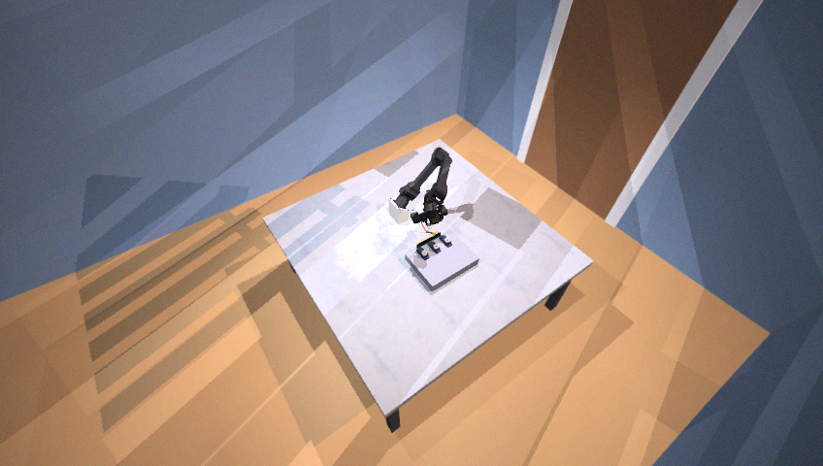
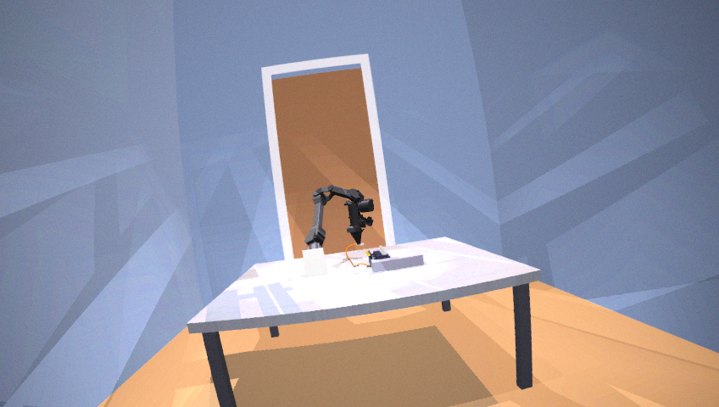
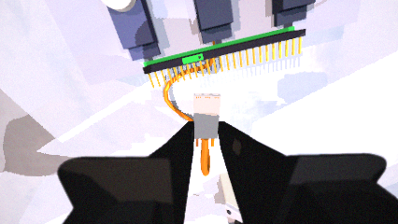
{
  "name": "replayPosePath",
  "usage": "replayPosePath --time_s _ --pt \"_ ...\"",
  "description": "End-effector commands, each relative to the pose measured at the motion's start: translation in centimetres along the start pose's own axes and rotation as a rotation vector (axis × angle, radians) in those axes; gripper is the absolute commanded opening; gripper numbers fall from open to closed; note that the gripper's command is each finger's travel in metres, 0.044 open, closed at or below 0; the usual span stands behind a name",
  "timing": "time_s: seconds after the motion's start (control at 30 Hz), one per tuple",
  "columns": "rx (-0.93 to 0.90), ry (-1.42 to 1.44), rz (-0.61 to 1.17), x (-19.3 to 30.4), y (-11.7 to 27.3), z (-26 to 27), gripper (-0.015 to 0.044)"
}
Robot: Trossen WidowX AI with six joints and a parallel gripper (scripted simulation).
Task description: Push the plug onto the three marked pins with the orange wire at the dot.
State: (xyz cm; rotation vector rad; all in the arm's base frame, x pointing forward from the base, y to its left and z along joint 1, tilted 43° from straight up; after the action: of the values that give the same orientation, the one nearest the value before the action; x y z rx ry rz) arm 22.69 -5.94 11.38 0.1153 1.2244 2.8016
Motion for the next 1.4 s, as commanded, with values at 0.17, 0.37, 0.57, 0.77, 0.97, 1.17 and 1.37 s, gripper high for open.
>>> replayPosePath --time_s 0.17,0.37,0.57,0.77,0.97,1.17,1.37 --pt "-0.003 0.242 0.006 3.6 -1.0 -0.6 0.0000" --pt "-0.002 0.247 0.006 3.6 -1.9 -0.6 0.0000" --pt "-0.004 0.247 0.005 3.6 -4.7 -0.6 0.0000" --pt "-0.005 0.247 0.005 3.6 -5.0 -0.5 0.0000" --pt "-0.004 0.248 0.005 1.9 -4.8 -0.3 0.0000" --pt "-0.004 0.249 0.004 0.2 -4.4 0.0 0.0000" --pt "-0.004 0.249 0.004 -0.2 -4.5 0.0 0.0000"
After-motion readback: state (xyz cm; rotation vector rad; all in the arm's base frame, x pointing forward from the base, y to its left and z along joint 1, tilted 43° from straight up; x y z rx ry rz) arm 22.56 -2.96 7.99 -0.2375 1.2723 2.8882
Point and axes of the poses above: the point midway between the two fingers, 35 mm back from their tips, its own y axis back along the fingers, its own z axis across the jaws, x = y × z, the point moved 6 cm from there along y, back along the fingers, and after that the axes turned 8 degrees about y, right-handed, at the moved point
